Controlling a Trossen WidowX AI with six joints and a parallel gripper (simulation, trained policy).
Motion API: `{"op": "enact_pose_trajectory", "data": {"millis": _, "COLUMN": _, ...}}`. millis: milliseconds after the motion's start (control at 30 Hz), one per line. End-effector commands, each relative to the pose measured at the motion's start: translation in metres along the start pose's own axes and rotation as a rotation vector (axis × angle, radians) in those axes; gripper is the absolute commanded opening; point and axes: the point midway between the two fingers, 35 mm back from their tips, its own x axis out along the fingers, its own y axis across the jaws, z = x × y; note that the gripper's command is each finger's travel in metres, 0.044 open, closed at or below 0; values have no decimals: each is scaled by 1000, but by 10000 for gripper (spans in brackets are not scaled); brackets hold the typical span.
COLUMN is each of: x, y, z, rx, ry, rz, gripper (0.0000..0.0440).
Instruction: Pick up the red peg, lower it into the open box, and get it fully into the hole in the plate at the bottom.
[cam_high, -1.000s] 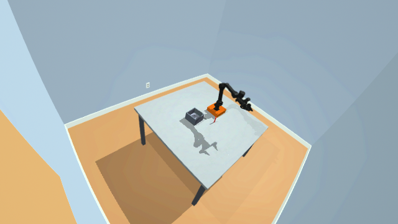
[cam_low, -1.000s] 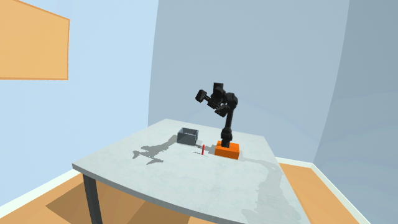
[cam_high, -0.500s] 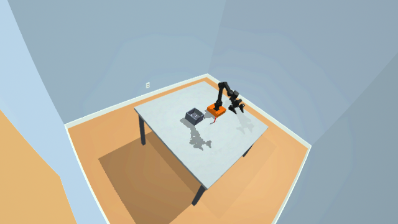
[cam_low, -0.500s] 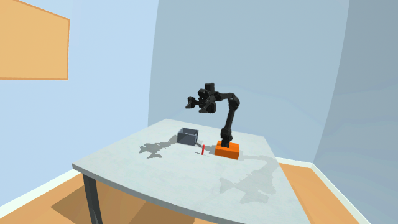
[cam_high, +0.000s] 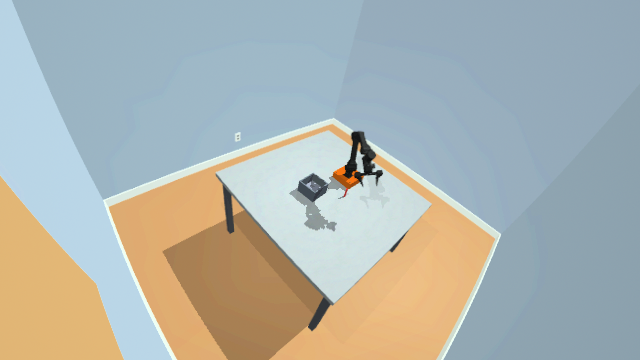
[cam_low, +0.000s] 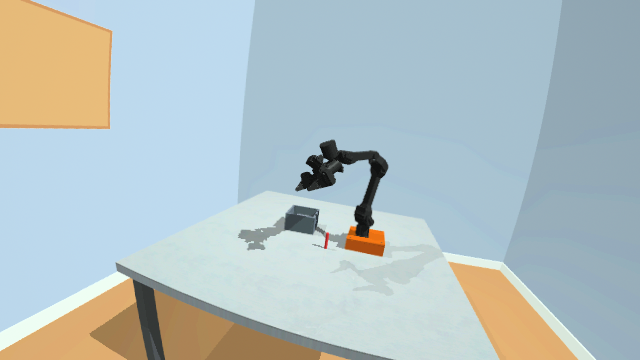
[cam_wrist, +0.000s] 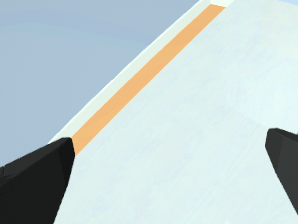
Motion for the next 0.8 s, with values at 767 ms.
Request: {"op": "enact_pose_trajectory", "data": {"millis": 767, "x": -24, "y": -97, "z": -135, "rx": 715, "ry": 379, "rz": -487, "gripper": 440}}
